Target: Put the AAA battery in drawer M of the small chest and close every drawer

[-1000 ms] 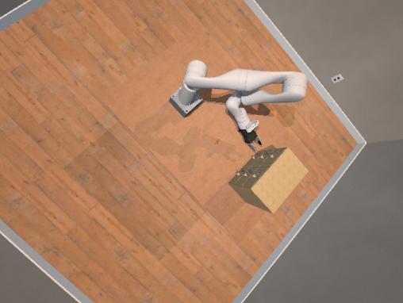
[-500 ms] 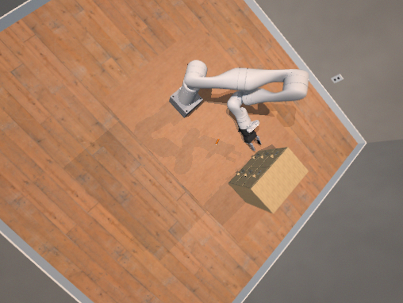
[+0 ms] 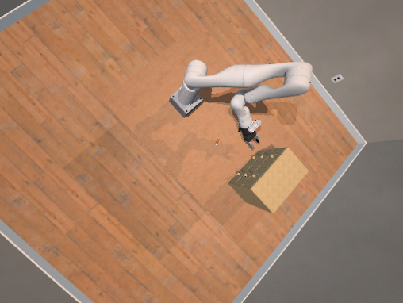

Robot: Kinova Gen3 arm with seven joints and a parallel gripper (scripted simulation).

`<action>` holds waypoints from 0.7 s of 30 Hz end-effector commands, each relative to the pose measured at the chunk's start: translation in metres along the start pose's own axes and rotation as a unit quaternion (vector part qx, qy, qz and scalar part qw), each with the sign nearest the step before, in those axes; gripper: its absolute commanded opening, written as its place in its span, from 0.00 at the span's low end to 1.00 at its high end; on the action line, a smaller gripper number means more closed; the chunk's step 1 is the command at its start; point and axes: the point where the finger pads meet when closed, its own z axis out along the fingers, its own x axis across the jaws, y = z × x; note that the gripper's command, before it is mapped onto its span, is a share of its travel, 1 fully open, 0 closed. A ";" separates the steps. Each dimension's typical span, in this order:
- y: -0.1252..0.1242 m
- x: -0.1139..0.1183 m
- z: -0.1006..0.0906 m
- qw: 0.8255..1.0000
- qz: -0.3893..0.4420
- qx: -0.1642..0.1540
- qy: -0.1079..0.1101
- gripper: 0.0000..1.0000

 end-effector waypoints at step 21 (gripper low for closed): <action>-0.023 0.003 -0.027 0.995 0.004 -0.103 0.005 1.00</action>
